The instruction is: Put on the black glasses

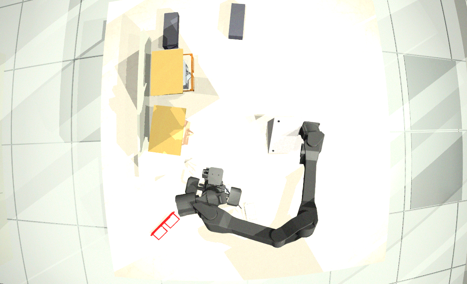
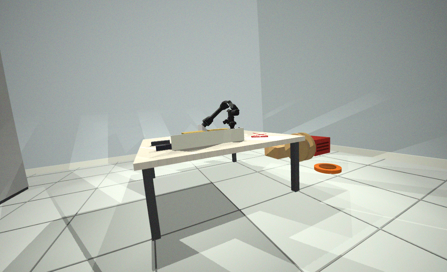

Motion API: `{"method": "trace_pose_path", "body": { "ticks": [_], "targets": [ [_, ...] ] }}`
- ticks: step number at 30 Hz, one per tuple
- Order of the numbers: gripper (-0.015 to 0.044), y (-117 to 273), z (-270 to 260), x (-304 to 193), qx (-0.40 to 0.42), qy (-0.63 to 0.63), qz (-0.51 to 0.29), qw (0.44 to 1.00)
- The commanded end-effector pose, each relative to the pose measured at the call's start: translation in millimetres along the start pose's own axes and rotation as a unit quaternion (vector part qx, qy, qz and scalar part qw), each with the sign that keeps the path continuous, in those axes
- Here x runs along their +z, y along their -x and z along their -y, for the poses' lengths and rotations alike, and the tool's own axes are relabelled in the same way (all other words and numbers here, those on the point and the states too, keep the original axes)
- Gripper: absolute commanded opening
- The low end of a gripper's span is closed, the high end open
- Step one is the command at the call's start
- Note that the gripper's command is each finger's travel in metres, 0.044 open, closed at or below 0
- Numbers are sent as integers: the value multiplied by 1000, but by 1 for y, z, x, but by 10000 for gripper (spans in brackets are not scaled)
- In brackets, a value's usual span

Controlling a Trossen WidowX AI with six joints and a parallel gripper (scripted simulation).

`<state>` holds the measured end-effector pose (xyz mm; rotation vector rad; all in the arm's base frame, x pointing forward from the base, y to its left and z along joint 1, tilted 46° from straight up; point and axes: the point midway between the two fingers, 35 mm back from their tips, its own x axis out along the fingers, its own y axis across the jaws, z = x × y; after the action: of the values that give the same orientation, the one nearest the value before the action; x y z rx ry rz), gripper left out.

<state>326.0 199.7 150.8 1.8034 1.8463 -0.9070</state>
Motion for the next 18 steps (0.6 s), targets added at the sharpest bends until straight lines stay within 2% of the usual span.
{"method": "trace_pose_path", "body": {
  "ticks": [1,18],
  "targets": [
    [0,1,-3,-3,4,0,1,1000],
    [0,2,-8,-9,4,0,1,1000]
  ]
}}
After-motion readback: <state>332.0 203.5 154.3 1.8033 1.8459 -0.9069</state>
